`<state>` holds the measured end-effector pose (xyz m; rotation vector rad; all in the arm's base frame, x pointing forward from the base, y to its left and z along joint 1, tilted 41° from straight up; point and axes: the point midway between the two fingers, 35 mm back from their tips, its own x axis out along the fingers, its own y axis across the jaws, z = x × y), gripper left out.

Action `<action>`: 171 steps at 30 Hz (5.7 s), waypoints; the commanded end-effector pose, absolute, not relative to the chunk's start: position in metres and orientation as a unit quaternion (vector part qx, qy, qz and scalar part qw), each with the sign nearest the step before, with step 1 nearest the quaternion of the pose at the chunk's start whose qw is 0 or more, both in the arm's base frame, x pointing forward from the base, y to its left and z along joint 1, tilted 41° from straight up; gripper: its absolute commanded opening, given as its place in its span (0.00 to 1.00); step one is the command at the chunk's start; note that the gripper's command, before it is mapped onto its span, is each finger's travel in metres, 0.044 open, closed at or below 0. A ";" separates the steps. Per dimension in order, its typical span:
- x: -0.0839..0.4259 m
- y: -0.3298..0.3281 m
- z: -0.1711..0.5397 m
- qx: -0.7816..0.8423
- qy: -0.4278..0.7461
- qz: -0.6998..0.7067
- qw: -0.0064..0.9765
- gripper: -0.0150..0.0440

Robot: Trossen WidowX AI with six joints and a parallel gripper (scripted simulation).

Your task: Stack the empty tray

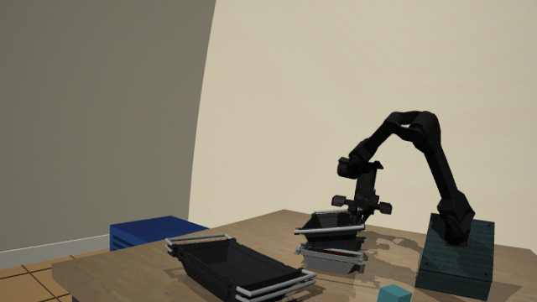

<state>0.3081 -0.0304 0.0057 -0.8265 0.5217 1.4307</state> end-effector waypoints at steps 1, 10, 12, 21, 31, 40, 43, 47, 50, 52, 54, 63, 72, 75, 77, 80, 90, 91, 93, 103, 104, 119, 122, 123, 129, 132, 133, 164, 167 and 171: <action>0.305 -0.027 0.003 -0.358 0.236 0.635 0.642 0.25; 0.305 -0.027 0.003 -0.358 0.236 0.635 0.642 0.25; 0.305 -0.027 0.003 -0.358 0.236 0.635 0.642 0.25; 0.307 -0.029 0.004 -0.362 0.231 0.630 0.647 0.25; 0.303 -0.022 -0.004 -0.358 0.236 0.635 0.642 0.25; 0.303 -0.022 -0.004 -0.358 0.236 0.635 0.642 0.25; 0.303 -0.022 -0.004 -0.358 0.236 0.635 0.642 0.25; 0.303 -0.022 -0.004 -0.358 0.236 0.635 0.642 0.25; 0.303 -0.022 -0.004 -0.358 0.236 0.635 0.642 0.25; 0.303 -0.022 -0.004 -0.358 0.236 0.635 0.642 0.25; 0.303 -0.022 -0.004 -0.358 0.236 0.635 0.642 0.25; 0.303 -0.022 -0.004 -0.358 0.236 0.635 0.642 0.25; 0.303 -0.022 -0.004 -0.358 0.236 0.635 0.642 0.25; 0.303 -0.022 -0.004 -0.358 0.236 0.635 0.642 0.25; 0.303 -0.022 -0.004 -0.358 0.236 0.635 0.642 0.25; 0.303 -0.022 -0.004 -0.358 0.236 0.635 0.642 0.25; 0.304 -0.022 -0.005 -0.362 0.232 0.631 0.646 0.25; 0.303 -0.021 -0.006 -0.361 0.233 0.632 0.645 0.25; 0.302 -0.018 -0.009 -0.359 0.235 0.635 0.643 0.25; 0.301 -0.017 -0.010 -0.358 0.236 0.635 0.642 0.25; 0.301 -0.017 -0.010 -0.358 0.236 0.635 0.642 0.25; 0.301 -0.017 -0.010 -0.358 0.236 0.635 0.642 0.25; 0.301 -0.017 -0.010 -0.358 0.236 0.635 0.642 0.25; 0.301 -0.017 -0.010 -0.358 0.236 0.635 0.642 0.25; 0.301 -0.017 -0.010 -0.358 0.236 0.635 0.642 0.25; 0.301 -0.017 -0.010 -0.358 0.236 0.635 0.642 0.25; 0.301 -0.017 -0.010 -0.358 0.236 0.635 0.642 0.25; 0.300 -0.012 -0.017 -0.358 0.236 0.636 0.642 0.25; 0.300 -0.012 -0.017 -0.358 0.236 0.636 0.642 0.25; 0.300 -0.012 -0.017 -0.358 0.236 0.636 0.642 0.25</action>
